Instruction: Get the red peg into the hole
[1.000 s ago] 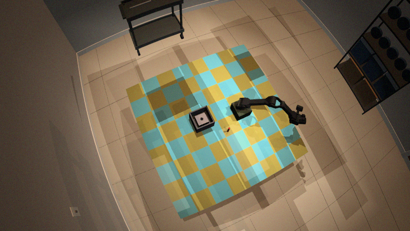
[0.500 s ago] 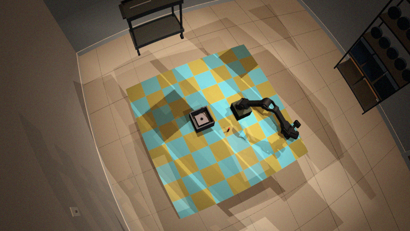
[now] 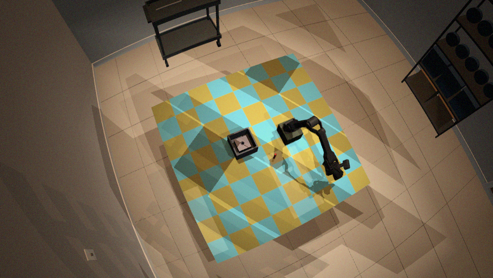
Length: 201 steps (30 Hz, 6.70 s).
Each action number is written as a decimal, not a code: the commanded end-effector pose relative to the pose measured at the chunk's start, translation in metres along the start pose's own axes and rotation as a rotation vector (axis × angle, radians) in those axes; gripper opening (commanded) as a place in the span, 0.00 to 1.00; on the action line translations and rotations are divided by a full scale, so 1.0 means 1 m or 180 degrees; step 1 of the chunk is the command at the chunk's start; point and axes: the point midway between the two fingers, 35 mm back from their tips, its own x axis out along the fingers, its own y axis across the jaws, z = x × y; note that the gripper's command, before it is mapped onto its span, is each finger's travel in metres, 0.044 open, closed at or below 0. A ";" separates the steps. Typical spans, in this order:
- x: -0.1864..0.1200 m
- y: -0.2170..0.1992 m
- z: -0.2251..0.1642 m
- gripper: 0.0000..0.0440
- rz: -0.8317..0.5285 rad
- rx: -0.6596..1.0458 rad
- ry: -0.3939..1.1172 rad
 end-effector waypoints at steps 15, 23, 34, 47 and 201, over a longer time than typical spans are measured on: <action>-0.152 -0.079 0.046 0.97 -0.0420 0.1432 -0.1165; -0.223 -0.120 0.044 0.99 -0.0636 0.2051 -0.1767; -0.298 -0.183 0.010 1.00 -0.1006 0.2991 -0.2448; -0.338 -0.250 -0.066 1.00 -0.1491 0.4246 -0.2930; -0.460 -0.483 -0.306 0.70 -0.2139 0.6844 -0.3735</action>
